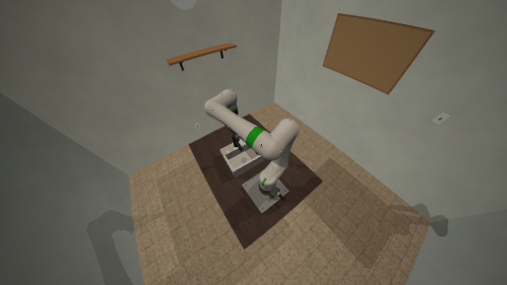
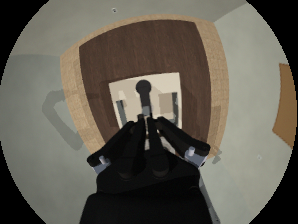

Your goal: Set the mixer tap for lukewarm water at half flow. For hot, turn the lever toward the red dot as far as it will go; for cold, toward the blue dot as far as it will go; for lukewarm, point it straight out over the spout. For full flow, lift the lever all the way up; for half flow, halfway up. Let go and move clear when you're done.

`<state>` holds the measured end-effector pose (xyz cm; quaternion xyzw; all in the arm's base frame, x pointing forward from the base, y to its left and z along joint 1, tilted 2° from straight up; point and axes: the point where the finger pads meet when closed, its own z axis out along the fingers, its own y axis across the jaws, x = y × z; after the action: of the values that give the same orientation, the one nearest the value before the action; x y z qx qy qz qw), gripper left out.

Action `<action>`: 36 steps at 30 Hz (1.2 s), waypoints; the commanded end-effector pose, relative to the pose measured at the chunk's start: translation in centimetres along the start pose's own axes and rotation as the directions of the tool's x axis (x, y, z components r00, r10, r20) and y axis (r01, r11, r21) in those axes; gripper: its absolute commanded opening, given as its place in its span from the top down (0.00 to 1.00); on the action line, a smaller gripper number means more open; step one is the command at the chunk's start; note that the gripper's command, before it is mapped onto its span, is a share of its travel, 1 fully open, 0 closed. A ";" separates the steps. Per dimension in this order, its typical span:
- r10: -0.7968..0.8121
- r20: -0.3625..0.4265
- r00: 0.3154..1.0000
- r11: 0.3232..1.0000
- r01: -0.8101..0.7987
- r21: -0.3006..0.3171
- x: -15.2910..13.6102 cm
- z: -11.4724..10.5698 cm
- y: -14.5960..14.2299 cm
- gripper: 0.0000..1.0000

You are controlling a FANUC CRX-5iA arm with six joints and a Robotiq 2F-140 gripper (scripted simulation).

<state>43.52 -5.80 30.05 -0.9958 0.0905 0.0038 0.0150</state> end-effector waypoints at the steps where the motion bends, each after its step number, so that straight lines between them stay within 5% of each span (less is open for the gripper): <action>1: 0.000 0.000 1.000 1.000 0.000 0.000 0.0 0.0 0.0 1.00; 24: 0.019 0.000 1.000 1.000 -0.019 0.000 0.0 0.0 0.0 1.00; 36: 0.377 0.000 0.926 0.926 -0.377 0.000 0.0 -0.4 0.0 1.00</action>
<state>43.53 -5.82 30.29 -0.9795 0.2007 0.0059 0.0164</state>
